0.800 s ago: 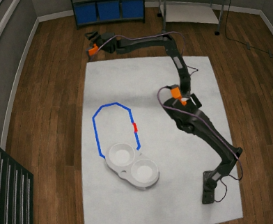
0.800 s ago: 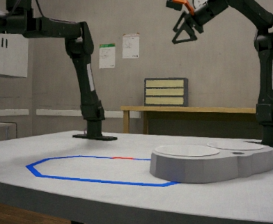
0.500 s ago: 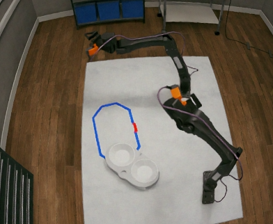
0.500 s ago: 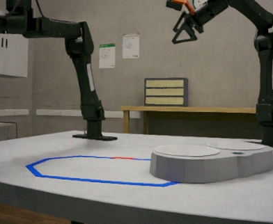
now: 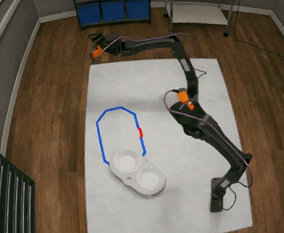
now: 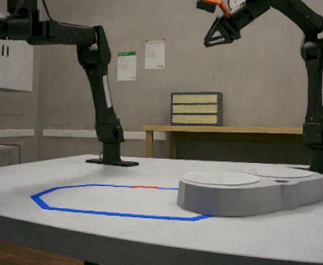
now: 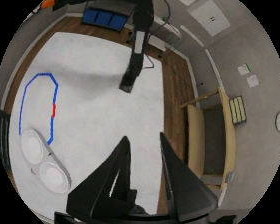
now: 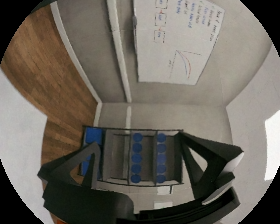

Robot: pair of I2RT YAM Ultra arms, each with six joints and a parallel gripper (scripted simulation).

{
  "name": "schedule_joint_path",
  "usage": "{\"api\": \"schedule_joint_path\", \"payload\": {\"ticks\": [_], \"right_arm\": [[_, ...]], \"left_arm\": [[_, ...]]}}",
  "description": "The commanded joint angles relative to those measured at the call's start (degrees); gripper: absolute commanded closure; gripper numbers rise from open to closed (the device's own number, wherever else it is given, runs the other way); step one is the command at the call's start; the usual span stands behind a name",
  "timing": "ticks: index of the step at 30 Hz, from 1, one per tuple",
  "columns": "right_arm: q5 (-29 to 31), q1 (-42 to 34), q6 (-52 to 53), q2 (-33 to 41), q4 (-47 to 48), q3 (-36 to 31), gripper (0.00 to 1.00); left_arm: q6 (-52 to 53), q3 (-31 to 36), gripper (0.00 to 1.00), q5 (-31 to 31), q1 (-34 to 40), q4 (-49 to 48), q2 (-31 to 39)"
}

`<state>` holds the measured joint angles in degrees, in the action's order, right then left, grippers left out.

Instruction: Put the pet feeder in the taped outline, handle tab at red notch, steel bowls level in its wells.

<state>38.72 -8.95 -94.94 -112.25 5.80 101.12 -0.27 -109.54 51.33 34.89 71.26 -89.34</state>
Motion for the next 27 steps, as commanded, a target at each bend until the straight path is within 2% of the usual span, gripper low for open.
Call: {"api": "schedule_joint_path", "payload": {"ticks": [1,11,12,17,25,27], "right_arm": [[0.0,0.0,0.4,1.2,0.6,0.9,0.0],[0.0,0.0,0.2,0.7,0.4,0.5,0.0],[-0.7,0.8,1.7,3.0,1.2,-0.4,0.0],[-3.9,1.1,10.3,5.6,-0.7,-3.6,0.0],[-12.0,2.5,31.2,15.2,-2.5,-11.4,0.0],[-12.0,2.5,31.2,15.2,-2.5,-11.4,0.0]], "left_arm": [[0.3,-0.5,0.7,0.7,0.0,-0.1,0.5],[0.2,-0.3,0.7,0.7,0.0,-0.1,0.3],[1.1,2.4,0.7,-1.0,-1.1,-1.1,-1.9],[4.2,0.7,0.7,-4.9,-3.1,-2.1,-3.6],[11.2,-1.3,0.7,-14.0,-9.3,-5.2,-9.7],[11.2,-1.3,0.7,-14.0,-9.3,-5.2,-9.7]]}}
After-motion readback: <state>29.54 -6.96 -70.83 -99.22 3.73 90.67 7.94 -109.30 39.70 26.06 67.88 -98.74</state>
